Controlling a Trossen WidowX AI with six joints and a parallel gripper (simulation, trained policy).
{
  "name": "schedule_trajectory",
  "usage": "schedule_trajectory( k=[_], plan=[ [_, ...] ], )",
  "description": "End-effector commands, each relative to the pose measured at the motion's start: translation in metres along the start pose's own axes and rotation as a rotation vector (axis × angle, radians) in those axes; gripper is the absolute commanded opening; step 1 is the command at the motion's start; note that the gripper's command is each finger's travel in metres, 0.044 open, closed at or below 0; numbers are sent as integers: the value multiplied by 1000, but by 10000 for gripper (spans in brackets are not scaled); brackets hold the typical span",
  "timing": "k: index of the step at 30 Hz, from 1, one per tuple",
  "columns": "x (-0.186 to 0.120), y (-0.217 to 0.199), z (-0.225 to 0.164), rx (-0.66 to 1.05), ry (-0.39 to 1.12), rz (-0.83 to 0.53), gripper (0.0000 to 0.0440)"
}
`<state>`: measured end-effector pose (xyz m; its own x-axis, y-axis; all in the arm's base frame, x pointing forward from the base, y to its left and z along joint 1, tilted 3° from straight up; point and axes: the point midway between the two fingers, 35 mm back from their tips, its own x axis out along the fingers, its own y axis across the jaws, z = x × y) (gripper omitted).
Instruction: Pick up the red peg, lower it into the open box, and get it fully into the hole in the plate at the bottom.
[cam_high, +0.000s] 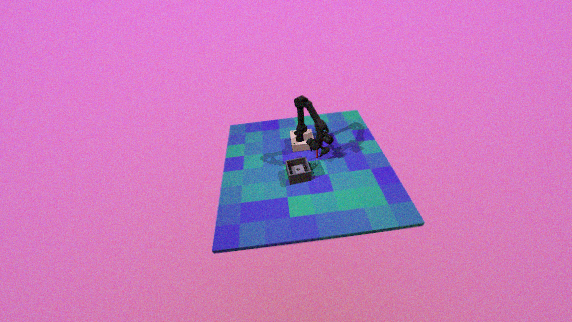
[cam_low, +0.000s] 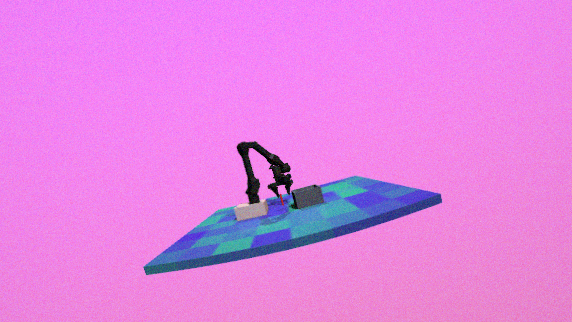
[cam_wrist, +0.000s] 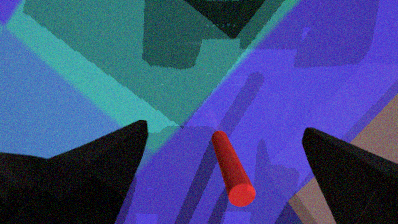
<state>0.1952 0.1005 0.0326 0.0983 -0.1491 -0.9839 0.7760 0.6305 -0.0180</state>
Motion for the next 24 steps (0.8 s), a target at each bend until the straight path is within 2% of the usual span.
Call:
schedule_trajectory(
  k=[1,4,6,9,22,24],
  plan=[
    [13,0,-7,26,15,14,440],
    [22,1,-11,49,25,27,435],
    [28,0,-14,64,34,28,410],
    [33,-3,-18,86,53,18,344],
    [33,-3,-21,100,154,-5,4],
    [29,-2,-15,90,131,9,0]
  ],
)
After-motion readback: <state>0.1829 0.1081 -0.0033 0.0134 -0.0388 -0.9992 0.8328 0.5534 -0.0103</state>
